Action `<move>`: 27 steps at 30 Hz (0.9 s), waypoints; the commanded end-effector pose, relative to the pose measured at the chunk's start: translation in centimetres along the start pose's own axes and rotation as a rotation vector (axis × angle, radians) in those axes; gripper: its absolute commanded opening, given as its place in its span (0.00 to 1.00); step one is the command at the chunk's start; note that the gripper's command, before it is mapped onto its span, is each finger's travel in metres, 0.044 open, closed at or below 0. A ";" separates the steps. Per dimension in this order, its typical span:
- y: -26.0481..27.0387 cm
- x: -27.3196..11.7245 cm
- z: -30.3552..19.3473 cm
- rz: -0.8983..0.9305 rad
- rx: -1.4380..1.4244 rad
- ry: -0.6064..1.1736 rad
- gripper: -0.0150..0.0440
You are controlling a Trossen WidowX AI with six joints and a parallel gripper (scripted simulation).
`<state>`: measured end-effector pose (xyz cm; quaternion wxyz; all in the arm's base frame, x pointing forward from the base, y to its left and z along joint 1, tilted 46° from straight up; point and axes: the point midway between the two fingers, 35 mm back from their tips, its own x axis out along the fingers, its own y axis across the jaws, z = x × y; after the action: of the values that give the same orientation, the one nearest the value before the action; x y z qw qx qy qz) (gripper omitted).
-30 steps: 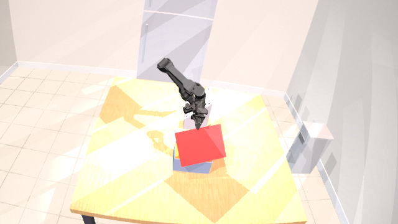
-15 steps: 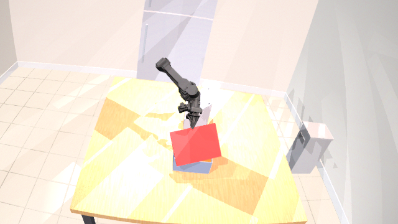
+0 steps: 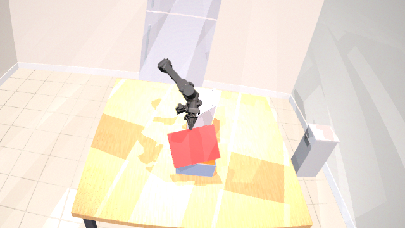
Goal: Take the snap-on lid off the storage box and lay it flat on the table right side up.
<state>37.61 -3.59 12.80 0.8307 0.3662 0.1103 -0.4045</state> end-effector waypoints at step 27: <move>-0.4 -0.6 6.6 -0.002 0.001 -0.013 0.25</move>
<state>36.44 -7.36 16.45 0.8304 0.3626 0.1121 -0.4080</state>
